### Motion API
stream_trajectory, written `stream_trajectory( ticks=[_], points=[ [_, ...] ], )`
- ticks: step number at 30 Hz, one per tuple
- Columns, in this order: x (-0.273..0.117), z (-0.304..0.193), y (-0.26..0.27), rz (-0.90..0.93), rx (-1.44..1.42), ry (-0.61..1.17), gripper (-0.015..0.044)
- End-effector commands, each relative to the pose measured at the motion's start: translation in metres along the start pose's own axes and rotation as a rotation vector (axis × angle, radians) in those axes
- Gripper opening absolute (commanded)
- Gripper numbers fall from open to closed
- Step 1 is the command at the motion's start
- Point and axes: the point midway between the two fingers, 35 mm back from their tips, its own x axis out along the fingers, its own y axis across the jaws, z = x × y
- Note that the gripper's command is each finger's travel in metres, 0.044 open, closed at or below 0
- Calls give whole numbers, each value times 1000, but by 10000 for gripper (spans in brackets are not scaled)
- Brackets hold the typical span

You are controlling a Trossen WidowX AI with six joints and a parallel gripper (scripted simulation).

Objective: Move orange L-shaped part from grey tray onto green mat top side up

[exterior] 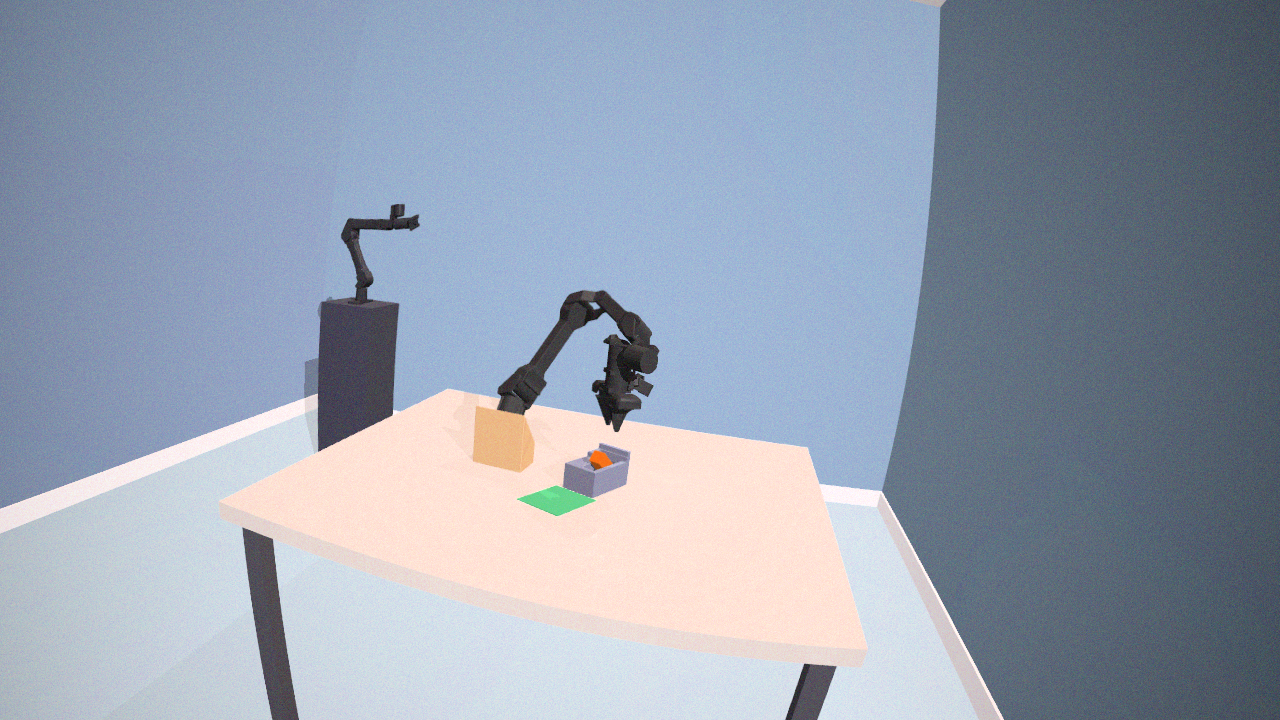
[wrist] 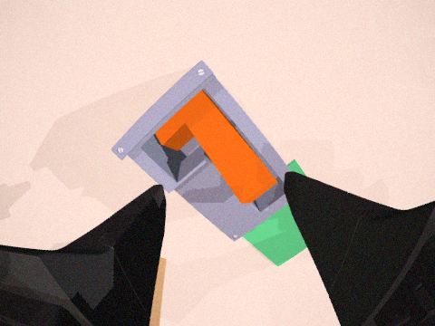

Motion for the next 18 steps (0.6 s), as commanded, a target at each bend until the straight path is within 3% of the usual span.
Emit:
stream_trajectory(
  ticks=[1, 18],
  points=[
    [3, -27, -23, 15, -638, 10, 280],
    [15, -27, -23, 15, -638, 10, 280]
  ],
)
